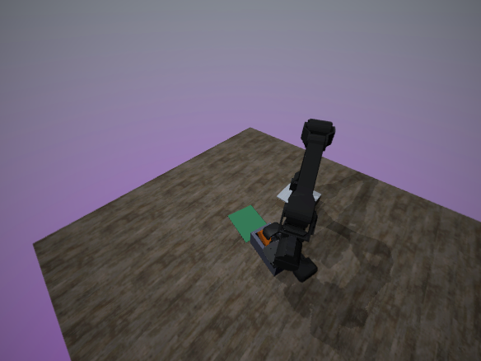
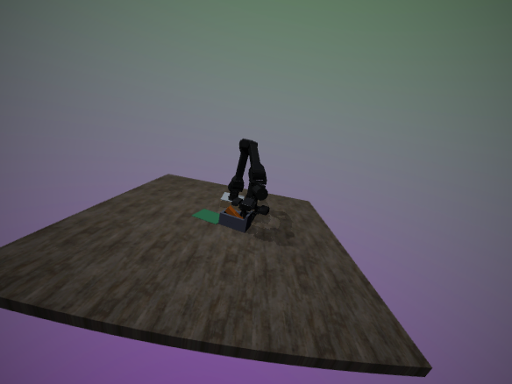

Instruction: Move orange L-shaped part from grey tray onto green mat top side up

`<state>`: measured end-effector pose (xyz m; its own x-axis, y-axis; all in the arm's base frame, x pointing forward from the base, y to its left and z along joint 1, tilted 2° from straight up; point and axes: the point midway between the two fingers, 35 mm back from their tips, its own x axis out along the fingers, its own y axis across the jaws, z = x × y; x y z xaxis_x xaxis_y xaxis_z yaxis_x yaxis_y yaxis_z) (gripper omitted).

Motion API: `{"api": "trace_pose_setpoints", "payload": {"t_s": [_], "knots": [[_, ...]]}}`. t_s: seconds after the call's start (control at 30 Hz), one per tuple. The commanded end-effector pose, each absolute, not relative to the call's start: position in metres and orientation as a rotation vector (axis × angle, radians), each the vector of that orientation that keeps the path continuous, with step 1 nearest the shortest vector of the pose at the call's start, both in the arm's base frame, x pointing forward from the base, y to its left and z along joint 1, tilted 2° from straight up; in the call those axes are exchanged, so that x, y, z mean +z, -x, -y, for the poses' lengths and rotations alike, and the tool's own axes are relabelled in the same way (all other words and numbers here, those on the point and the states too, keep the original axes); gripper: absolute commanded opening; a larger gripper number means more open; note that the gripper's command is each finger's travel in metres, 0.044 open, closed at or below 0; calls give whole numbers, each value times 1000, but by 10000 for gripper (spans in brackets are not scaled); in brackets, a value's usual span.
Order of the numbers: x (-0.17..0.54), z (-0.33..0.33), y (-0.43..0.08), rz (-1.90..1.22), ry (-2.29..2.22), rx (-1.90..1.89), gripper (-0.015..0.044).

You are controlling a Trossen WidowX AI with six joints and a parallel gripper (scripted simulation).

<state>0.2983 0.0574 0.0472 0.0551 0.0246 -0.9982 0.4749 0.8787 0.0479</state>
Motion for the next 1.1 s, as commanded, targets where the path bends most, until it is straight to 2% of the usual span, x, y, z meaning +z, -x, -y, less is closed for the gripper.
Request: {"api": "trace_pose_setpoints", "payload": {"t_s": [0.0,0.87,1.07], "knots": [[41,-56,-298,-1490,-406,-358,180],[49,-67,-303,-1490,-407,-357,180],[101,-61,-301,-1489,-407,-358,180]]}}
